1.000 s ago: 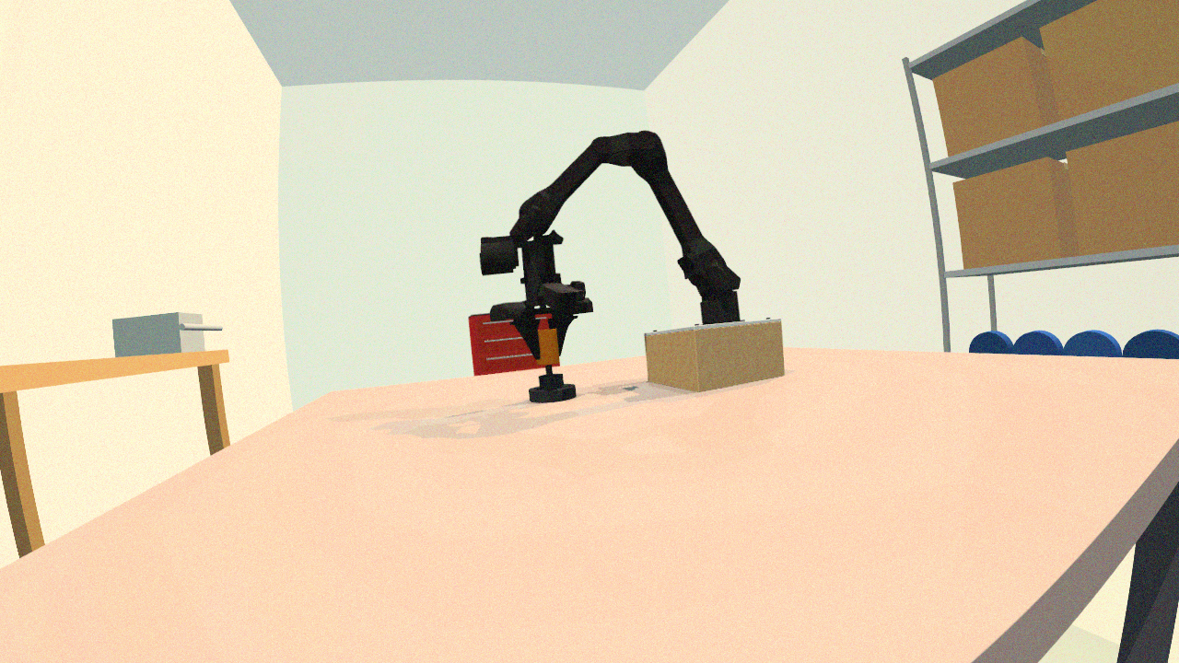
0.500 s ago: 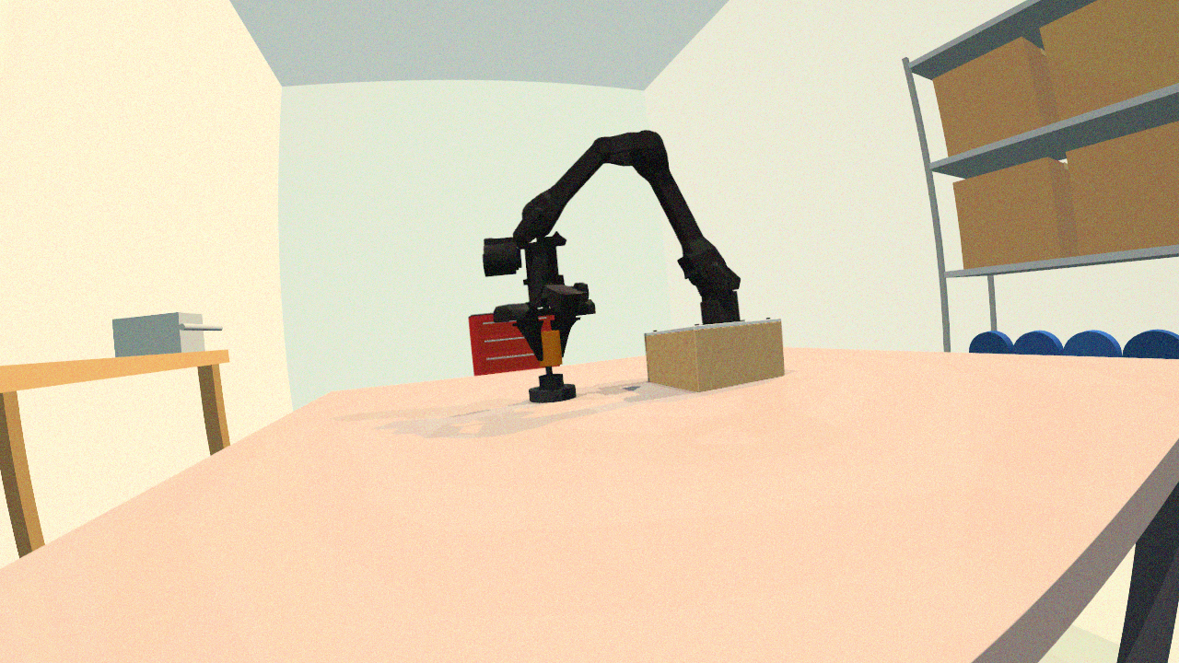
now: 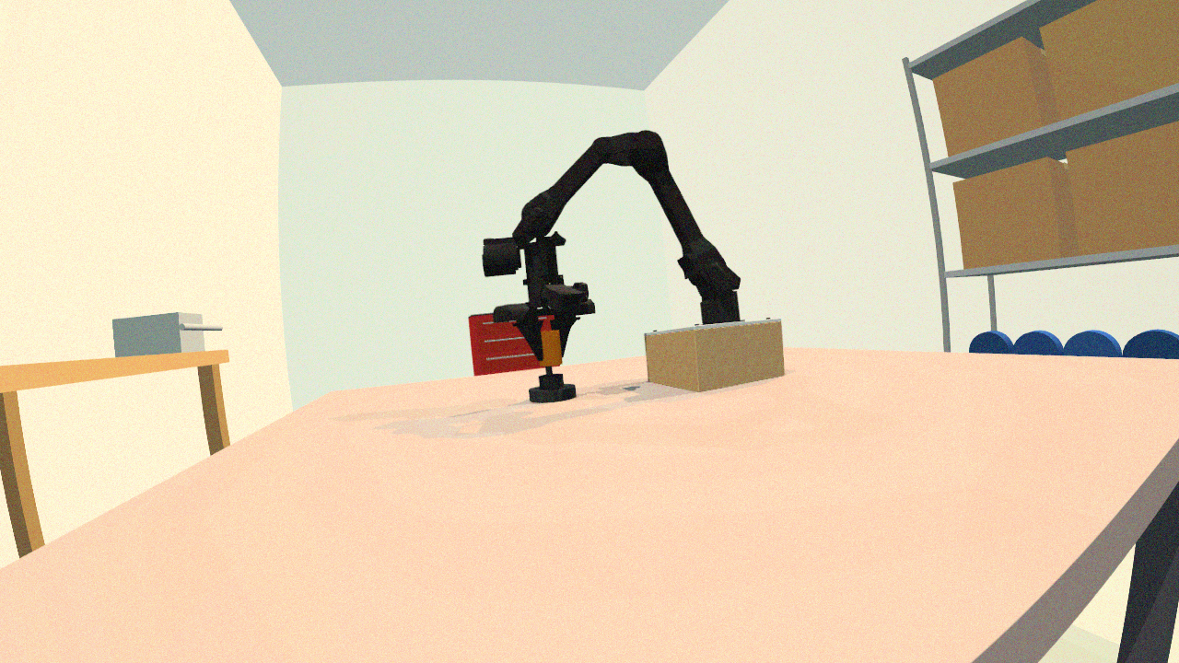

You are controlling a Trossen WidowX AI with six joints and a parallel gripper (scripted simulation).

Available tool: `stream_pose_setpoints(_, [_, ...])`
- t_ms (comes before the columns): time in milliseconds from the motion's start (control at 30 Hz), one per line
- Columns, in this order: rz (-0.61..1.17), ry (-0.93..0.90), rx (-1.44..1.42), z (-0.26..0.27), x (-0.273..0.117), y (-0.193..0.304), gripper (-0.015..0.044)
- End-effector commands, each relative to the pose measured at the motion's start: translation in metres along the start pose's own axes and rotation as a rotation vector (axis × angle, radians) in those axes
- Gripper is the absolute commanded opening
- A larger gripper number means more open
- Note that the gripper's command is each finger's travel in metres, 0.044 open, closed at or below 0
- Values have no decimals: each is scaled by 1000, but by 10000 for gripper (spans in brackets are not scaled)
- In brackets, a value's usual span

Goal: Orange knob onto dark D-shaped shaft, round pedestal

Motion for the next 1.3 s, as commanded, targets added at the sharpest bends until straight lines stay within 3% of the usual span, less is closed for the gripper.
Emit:
stream_pose_setpoints(0, [7, 2, -12, -2, -4, 2, 0])
stream_pose_setpoints(200, [7, 2, -202, -4, -5, 4, 0])
stream_pose_setpoints(900, [7, 2, -213, -5, -4, 5, 0])
stream_pose_setpoints(1267, [7, 1, -422, -1, -4, 2, 0])
Point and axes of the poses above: the point midway between the two fingers, 35 mm back from their tips, its own x axis out along the fingers, its own z axis across the jaws, y = z × x, the point moved 4 cm from there along -x, back along the fingers, and after that the axes turned 7 degrees about -x, right-handed, at the moved point
